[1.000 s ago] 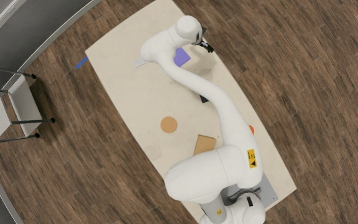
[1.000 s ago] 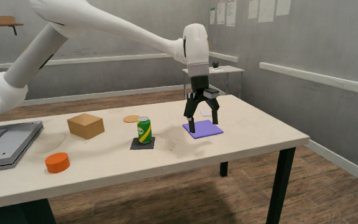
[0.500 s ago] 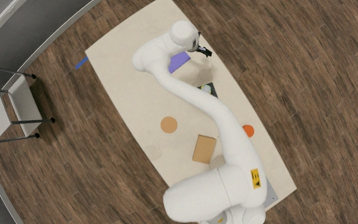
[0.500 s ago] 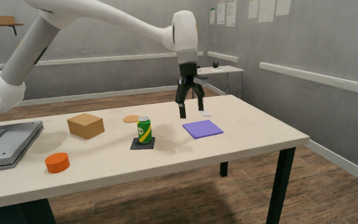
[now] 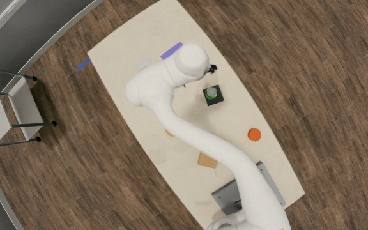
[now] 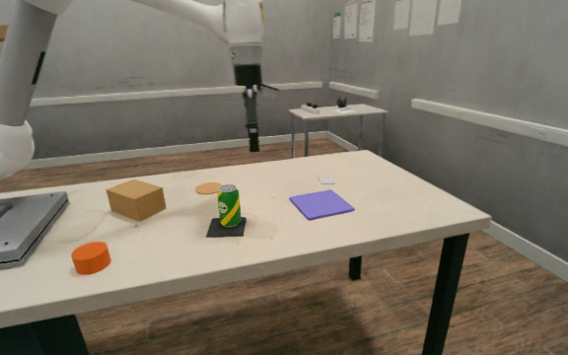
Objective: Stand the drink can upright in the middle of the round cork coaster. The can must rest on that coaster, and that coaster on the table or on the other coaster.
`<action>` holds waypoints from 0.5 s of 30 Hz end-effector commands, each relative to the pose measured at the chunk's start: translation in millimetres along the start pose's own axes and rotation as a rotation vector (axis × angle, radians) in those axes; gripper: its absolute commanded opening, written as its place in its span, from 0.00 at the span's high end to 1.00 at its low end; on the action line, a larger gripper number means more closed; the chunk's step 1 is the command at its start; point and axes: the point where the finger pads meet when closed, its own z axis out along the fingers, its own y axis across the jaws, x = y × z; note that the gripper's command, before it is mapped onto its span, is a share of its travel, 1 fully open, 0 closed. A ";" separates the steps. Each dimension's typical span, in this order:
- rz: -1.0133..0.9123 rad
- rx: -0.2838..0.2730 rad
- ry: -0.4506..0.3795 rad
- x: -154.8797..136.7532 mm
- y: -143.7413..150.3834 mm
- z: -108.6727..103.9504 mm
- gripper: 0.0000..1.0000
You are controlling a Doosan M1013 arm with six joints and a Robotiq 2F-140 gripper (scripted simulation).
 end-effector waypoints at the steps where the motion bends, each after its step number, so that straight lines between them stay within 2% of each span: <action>1: -0.256 0.065 -0.001 -69.7 2.7 -0.9 0.00; 3: -0.267 0.066 -0.002 -87.4 27.4 25.3 0.00; 4: -0.271 0.066 -0.002 -86.9 37.0 35.5 0.00; 9: -0.275 0.066 -0.002 -82.9 46.1 46.0 0.00; 15: -0.275 0.067 -0.003 -82.8 46.2 46.8 0.00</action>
